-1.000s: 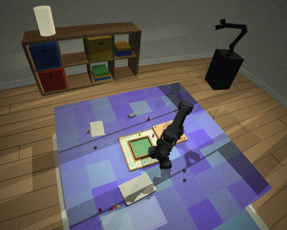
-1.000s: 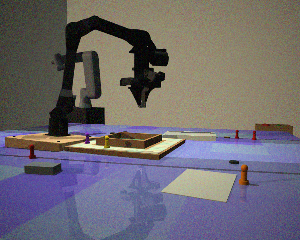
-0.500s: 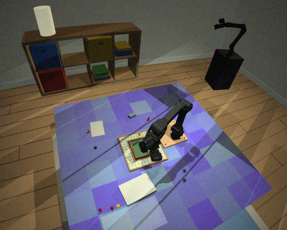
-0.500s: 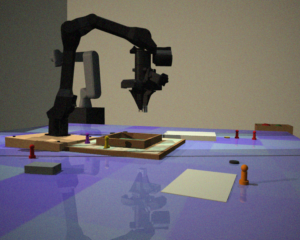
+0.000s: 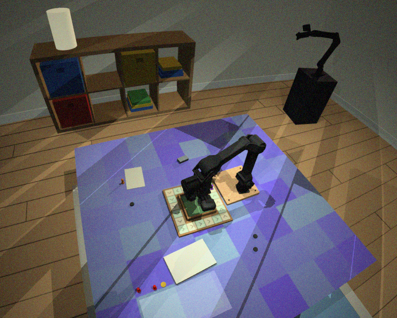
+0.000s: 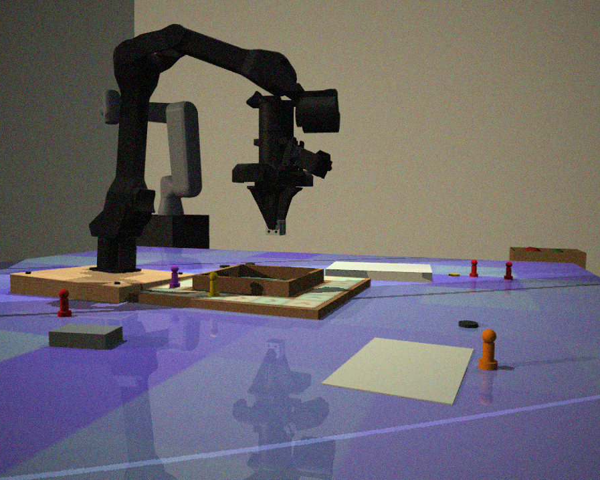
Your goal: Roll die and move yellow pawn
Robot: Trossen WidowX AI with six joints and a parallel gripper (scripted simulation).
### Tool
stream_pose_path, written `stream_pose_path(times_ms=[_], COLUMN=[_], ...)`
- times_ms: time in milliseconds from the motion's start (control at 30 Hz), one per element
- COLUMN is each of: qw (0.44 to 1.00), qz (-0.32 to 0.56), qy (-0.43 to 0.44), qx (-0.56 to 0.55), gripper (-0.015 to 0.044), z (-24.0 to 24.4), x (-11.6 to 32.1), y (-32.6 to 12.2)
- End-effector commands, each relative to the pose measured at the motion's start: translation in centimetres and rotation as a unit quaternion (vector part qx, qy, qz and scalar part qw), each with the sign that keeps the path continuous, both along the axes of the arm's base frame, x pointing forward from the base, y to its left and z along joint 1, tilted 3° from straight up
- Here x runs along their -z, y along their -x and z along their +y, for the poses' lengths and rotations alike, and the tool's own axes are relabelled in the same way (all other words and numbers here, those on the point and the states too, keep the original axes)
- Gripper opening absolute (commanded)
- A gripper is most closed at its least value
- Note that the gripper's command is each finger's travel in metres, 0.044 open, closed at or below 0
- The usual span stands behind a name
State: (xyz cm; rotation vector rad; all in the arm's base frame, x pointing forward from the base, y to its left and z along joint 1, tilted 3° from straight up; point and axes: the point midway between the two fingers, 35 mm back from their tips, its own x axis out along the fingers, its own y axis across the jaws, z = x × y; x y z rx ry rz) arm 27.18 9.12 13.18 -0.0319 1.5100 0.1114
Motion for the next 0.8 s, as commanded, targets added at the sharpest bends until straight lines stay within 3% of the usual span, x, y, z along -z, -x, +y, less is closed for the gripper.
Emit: stream_pose_path(times_ms=[0, 333, 767], qw=[1.000, 0.999, 0.973], qz=[0.001, -0.012, -0.225], qy=[0.001, 0.001, -0.026], qx=[-0.020, -0.043, -0.031], gripper=[0.0000, 0.0000, 0.0000], z=[-2.0, -4.6, -4.4], x=[0.6, 1.3, 1.8], y=[-0.2, -0.4, -1.1])
